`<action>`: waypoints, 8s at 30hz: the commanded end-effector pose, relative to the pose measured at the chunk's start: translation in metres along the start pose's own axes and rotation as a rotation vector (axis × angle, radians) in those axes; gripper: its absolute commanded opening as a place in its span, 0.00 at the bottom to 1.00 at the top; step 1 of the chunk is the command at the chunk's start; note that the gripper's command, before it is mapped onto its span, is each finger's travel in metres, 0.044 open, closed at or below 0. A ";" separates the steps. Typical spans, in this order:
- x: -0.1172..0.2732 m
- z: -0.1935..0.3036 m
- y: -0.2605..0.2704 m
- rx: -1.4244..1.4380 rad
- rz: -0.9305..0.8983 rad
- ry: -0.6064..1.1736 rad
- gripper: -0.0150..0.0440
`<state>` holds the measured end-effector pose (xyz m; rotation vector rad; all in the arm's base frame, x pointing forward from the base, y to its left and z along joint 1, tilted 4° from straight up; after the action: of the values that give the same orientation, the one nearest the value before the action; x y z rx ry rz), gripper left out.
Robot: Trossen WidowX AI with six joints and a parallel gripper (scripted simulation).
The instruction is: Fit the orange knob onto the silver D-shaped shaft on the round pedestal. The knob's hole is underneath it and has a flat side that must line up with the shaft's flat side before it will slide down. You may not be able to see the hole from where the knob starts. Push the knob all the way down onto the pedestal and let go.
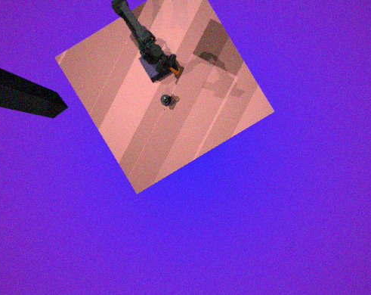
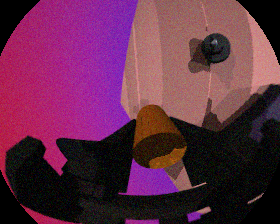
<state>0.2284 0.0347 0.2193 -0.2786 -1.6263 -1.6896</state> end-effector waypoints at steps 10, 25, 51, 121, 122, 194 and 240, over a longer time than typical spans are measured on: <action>0.002 0.000 -0.007 0.001 -0.119 0.024 0.25; 0.000 -0.001 -0.008 -0.001 -0.090 0.016 0.25; -0.007 -0.001 -0.011 0.000 -0.046 0.010 0.25; -0.171 -0.014 -0.080 0.004 0.905 -0.152 0.25; -0.174 -0.014 -0.083 0.004 0.906 -0.152 0.25; -0.160 -0.007 -0.064 0.006 0.911 -0.151 1.00; -0.189 -0.014 -0.105 0.005 0.911 -0.151 0.49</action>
<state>0.2958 0.0806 0.0188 -0.9862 -1.2852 -0.9682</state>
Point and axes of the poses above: the point midway between the two fingers, 35 mm back from their tips, its own x axis back along the fingers, its own y axis across the jaws, z = x × y, the point moved 6 cm from there along x, back along the fingers, and after that the axes turned 10 degrees about -x, right-handed, at the moved point
